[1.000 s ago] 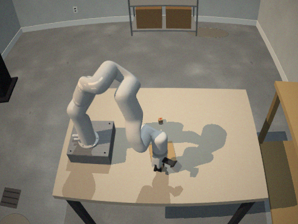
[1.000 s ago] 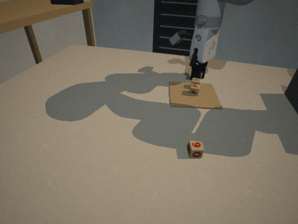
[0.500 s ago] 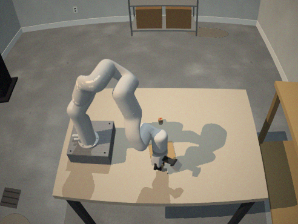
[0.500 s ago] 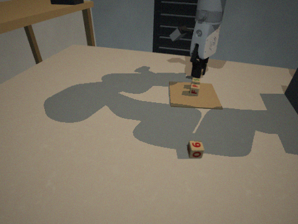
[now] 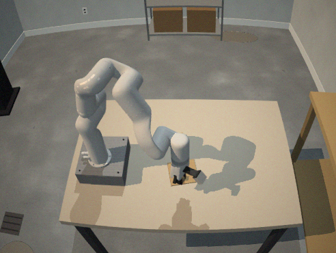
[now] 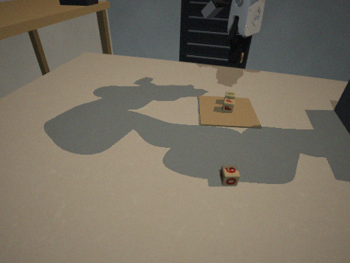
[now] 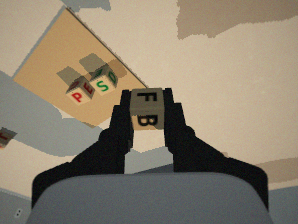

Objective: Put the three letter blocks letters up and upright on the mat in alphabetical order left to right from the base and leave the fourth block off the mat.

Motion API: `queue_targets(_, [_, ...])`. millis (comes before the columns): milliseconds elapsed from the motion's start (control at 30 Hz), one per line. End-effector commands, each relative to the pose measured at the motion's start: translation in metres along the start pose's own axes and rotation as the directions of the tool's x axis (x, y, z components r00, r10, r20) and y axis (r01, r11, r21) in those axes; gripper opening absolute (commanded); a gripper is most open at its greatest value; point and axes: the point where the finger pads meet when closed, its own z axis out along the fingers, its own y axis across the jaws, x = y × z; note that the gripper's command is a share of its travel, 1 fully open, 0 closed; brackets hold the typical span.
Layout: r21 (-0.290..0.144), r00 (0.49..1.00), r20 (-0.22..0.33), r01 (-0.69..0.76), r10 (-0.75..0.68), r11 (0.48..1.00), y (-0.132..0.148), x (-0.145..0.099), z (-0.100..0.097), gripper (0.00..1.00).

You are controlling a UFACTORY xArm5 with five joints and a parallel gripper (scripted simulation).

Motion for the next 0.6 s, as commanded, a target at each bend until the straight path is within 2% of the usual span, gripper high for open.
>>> queue_targets(0, [0.0,1.0,0.001,0.0,0.0,1.0,0.0,0.0,-0.008,0.21])
queue_targets(367, [0.0,1.0,0.001,0.009,-0.009,1.0,-0.001,-0.001,-0.008,0.21])
queue_targets(567, [0.0,0.99,0.001,0.141,-0.141,0.99,-0.01,-0.003,-0.009,0.21])
